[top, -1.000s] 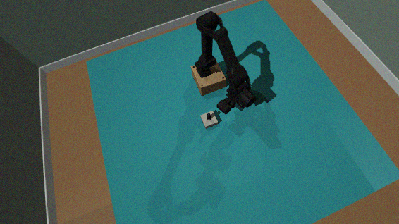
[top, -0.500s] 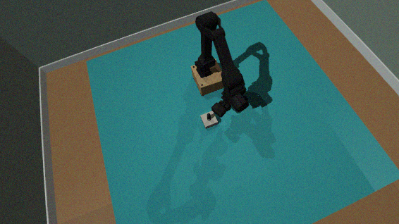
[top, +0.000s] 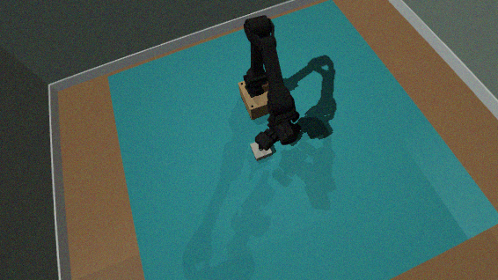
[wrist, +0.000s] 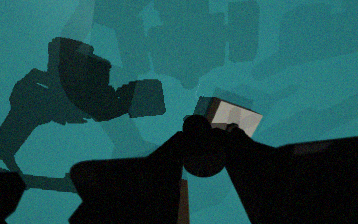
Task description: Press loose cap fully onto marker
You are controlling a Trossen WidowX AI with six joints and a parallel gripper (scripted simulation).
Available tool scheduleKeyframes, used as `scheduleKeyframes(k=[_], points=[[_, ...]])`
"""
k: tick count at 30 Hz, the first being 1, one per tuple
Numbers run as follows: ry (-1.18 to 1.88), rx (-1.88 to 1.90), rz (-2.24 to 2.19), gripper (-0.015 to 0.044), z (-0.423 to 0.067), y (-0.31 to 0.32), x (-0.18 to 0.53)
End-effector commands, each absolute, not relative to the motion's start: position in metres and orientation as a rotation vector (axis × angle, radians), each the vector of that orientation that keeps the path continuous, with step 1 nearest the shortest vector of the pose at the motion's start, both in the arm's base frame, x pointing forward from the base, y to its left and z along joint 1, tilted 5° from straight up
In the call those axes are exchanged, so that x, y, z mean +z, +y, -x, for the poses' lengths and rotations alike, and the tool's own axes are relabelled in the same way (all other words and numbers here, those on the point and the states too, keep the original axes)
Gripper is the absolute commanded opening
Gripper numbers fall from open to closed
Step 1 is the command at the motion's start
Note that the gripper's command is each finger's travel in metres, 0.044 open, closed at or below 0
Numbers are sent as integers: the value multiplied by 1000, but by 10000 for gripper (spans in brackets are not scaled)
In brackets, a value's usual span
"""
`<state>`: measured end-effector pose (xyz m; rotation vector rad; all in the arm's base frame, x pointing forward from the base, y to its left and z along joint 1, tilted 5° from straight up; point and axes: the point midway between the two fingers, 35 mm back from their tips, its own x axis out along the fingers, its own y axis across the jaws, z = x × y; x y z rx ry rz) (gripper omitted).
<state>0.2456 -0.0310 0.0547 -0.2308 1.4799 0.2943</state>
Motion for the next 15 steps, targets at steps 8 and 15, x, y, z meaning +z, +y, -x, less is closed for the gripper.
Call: scheduleKeyframes(k=[8, 15], points=[[1477, 299, 233, 0, -243, -61, 65], [1477, 299, 233, 0, -239, -79, 70]])
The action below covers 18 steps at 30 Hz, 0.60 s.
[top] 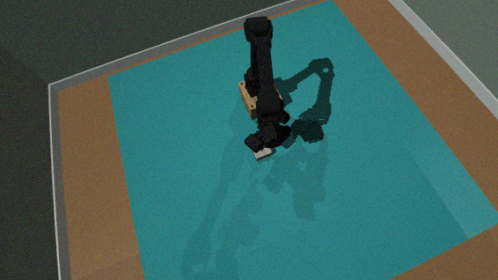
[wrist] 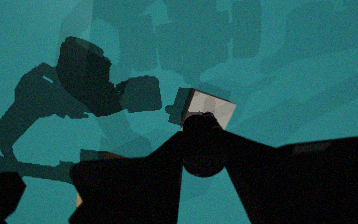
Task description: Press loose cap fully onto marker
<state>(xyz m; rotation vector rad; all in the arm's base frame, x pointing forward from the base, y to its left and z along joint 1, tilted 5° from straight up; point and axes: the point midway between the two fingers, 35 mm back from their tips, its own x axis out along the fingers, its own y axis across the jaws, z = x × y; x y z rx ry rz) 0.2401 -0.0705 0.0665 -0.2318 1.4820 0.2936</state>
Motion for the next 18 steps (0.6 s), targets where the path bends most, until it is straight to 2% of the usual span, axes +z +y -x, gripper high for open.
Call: scheduleKeyframes(k=[1, 18], points=[[1477, 299, 233, 0, -238, -82, 71], [1477, 299, 233, 0, -232, -101, 70]])
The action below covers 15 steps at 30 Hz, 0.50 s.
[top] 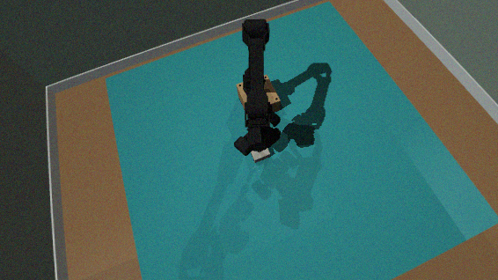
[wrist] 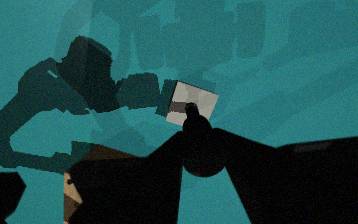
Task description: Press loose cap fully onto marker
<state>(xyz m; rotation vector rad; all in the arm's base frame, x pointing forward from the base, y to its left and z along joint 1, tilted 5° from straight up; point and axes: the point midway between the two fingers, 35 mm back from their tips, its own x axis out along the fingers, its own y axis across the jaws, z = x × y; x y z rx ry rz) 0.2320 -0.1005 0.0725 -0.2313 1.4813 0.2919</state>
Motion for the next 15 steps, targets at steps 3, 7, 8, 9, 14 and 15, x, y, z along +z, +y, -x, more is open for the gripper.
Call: scheduleKeyframes(k=[3, 7, 8, 9, 14, 15], points=[[1477, 299, 233, 0, -233, -101, 67], [1477, 299, 233, 0, -234, -101, 61], [1477, 299, 233, 0, -234, -101, 59], [1477, 299, 233, 0, -234, -100, 57], [1477, 299, 233, 0, -235, -100, 49], [1477, 299, 233, 0, -235, -100, 48]])
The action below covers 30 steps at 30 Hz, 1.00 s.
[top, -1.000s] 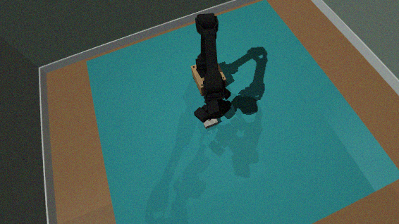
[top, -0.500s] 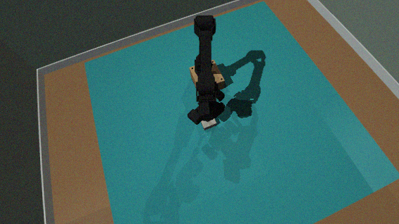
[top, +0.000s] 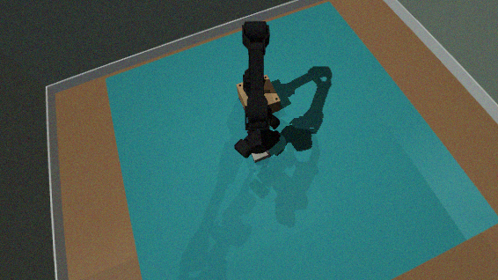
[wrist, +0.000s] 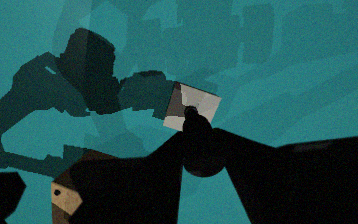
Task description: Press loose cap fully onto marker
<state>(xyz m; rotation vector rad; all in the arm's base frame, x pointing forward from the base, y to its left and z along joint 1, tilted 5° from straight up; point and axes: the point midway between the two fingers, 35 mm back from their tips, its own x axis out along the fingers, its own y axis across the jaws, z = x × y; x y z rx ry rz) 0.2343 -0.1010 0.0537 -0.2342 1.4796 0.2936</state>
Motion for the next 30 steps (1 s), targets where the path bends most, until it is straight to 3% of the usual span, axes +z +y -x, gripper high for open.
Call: scheduleKeyframes(k=[1, 29, 30], points=[[1477, 299, 233, 0, -235, -100, 46], [1477, 299, 233, 0, -236, -98, 17], [1480, 303, 239, 26, -235, -98, 17]])
